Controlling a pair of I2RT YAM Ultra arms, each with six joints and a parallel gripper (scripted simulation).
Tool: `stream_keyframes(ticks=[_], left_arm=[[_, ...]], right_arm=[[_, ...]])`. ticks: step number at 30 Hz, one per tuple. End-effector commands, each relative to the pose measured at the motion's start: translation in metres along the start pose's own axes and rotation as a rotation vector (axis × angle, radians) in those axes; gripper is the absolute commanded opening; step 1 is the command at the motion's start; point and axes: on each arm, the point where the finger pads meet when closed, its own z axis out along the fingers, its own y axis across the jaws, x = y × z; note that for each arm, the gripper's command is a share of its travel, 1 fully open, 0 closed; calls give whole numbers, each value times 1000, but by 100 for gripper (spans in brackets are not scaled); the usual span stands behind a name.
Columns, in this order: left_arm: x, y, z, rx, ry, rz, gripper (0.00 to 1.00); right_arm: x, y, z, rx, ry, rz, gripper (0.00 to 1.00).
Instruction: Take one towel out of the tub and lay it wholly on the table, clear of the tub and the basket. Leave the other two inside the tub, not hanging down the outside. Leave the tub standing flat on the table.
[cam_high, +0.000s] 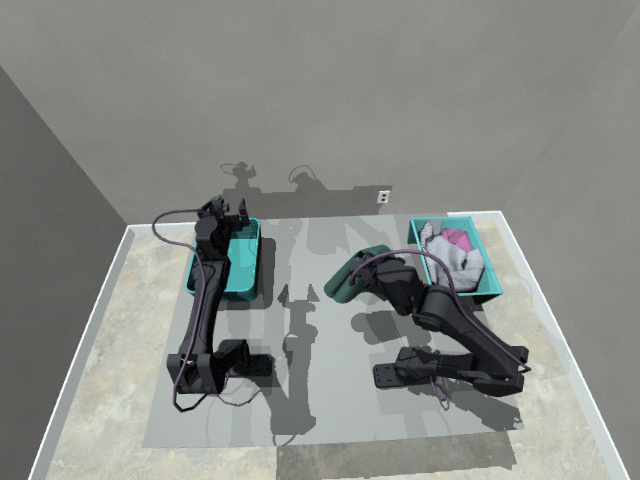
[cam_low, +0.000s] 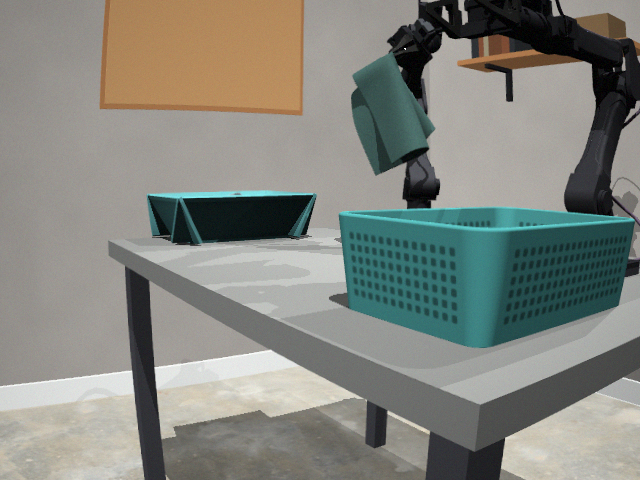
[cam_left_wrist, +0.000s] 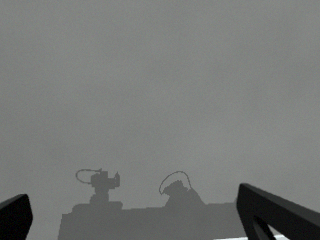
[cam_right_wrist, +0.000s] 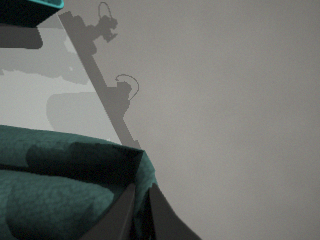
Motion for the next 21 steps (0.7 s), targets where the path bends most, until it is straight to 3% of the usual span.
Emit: stream_keyframes(ticks=[1, 21], left_arm=[[-6, 0, -2, 2, -14, 0, 100], [-6, 0, -2, 2, -14, 0, 100]], right_arm=[[6, 10, 5, -45, 18, 14, 1], [25, 38, 17, -190, 63, 32, 1]])
